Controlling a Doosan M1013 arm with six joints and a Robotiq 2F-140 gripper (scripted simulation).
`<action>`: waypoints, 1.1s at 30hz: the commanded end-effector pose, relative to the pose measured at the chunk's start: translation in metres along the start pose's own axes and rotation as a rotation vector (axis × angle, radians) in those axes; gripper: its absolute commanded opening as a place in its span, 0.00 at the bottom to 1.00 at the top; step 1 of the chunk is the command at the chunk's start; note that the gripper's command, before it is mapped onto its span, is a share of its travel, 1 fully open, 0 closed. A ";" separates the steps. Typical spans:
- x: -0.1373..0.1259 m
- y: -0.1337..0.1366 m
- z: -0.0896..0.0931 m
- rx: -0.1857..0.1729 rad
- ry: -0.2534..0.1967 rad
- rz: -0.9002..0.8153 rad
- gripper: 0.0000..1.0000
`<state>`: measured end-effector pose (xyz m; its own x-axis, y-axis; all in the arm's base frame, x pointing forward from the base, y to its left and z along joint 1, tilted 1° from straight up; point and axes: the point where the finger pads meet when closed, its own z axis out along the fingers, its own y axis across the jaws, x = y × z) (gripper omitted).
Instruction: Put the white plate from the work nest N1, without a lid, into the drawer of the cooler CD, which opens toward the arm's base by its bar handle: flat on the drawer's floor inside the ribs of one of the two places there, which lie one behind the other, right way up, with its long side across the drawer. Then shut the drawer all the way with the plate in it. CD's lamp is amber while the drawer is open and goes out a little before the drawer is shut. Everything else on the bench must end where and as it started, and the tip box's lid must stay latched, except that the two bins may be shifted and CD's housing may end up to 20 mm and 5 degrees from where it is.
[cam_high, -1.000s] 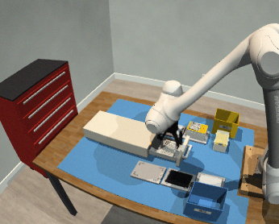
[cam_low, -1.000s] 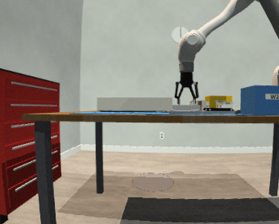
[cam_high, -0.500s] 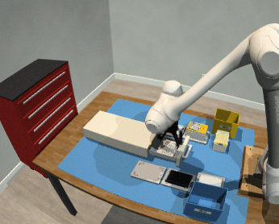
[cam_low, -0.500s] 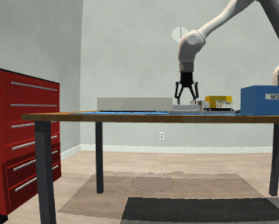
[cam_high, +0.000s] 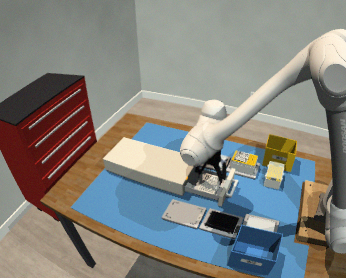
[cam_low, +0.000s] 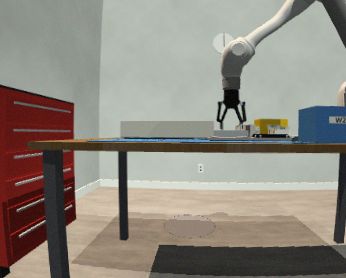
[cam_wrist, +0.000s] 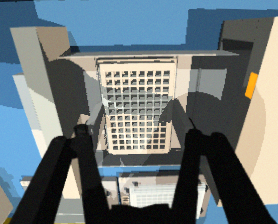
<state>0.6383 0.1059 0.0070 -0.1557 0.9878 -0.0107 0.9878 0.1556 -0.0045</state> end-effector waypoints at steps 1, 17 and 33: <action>0.000 -0.001 0.001 0.001 0.000 0.000 0.00; 0.000 -0.001 0.001 0.001 0.000 0.000 0.66; 0.000 -0.001 0.001 0.001 0.000 0.000 0.66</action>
<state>0.6377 0.1058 0.0064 -0.1557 0.9878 -0.0107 0.9878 0.1556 -0.0059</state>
